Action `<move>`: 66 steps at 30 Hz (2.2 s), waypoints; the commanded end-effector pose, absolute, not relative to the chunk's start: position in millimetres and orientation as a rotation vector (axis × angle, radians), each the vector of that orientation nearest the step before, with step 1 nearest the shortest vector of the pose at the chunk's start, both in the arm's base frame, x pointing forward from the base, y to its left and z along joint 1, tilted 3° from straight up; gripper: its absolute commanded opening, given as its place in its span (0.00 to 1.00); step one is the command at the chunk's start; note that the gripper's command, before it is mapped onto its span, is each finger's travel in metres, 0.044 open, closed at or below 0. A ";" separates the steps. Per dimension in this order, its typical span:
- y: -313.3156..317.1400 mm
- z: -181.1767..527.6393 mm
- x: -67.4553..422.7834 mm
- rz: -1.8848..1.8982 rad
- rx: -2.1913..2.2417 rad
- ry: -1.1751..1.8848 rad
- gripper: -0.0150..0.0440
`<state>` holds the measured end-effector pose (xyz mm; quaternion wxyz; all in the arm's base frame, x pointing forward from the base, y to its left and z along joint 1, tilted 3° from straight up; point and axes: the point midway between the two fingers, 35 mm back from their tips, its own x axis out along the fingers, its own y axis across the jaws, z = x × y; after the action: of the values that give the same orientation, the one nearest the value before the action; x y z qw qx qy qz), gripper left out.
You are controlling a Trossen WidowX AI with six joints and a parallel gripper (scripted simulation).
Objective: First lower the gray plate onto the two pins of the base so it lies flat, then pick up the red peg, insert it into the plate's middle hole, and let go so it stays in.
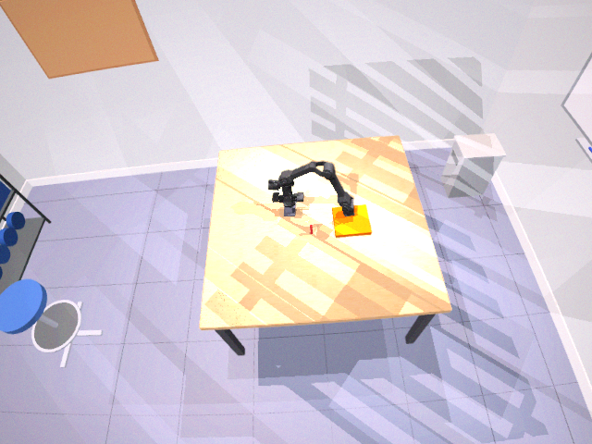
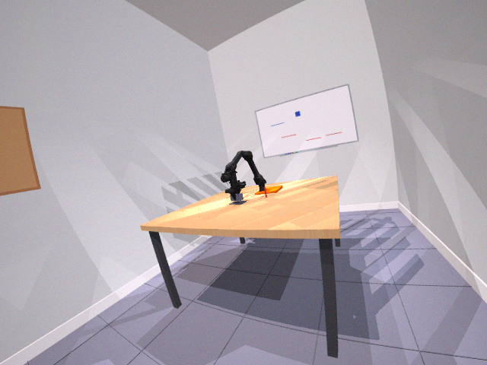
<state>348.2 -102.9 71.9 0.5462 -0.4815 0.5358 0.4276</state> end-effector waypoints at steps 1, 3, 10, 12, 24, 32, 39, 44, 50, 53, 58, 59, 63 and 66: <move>-102.8 64.4 348.5 1.021 -1.143 1.267 0.25; -102.8 62.3 348.6 1.021 -1.143 1.267 0.25; -103.1 66.0 348.2 1.015 -1.141 1.271 0.25; -103.1 66.0 348.2 1.015 -1.141 1.271 0.30; -103.1 66.0 348.2 1.015 -1.141 1.271 0.83; -103.1 68.4 348.6 1.015 -1.141 1.271 1.00; -99.9 161.6 346.5 1.020 -1.143 1.267 1.00; -99.3 183.7 345.7 1.021 -1.143 1.266 1.00; -79.0 183.5 343.6 0.879 -0.990 1.333 1.00; -55.4 183.0 339.5 0.706 -0.804 1.399 1.00; -18.2 181.8 328.4 0.416 -0.491 1.477 1.00; -11.1 181.6 325.5 0.358 -0.429 1.487 1.00; 15.8 180.1 312.4 0.123 -0.178 1.514 1.00; 34.0 178.7 301.4 -0.017 -0.028 1.517 1.00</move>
<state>330.1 -20.0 176.2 0.6822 -0.2289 0.6646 0.2014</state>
